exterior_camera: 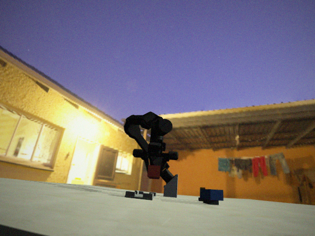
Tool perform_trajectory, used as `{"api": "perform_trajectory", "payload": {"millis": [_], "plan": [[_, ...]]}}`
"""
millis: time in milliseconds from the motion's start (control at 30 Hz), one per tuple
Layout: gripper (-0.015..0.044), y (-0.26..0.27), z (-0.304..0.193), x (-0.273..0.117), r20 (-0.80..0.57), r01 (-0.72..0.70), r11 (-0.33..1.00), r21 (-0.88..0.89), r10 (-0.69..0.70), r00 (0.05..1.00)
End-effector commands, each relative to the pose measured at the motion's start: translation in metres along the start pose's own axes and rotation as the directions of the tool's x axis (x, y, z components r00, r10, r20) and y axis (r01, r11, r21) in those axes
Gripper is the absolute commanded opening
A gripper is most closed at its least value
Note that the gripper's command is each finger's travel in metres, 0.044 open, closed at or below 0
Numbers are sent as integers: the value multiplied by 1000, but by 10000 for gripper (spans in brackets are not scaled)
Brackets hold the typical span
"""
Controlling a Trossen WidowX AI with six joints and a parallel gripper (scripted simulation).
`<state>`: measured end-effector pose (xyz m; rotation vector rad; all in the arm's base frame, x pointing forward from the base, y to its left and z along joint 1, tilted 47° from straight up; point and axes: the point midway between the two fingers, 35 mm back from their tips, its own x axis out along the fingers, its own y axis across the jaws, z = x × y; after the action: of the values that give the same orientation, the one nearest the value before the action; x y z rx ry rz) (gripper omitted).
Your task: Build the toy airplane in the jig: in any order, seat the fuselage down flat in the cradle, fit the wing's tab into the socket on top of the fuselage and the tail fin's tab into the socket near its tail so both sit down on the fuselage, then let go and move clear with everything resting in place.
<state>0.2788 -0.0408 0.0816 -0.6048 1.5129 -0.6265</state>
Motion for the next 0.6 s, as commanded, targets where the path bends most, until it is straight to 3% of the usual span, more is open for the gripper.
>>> {"api": "perform_trajectory", "payload": {"millis": [0, 367, 567], "plan": [[0, -13, -2, 3, 10, 8, 1000, 13, -8, 1000], [0, -40, -11, 16, 4, 25, 999, 44, -26, 1000], [157, -40, -11, 16, 4, 25, 999, 44, -26, 1000]]}}
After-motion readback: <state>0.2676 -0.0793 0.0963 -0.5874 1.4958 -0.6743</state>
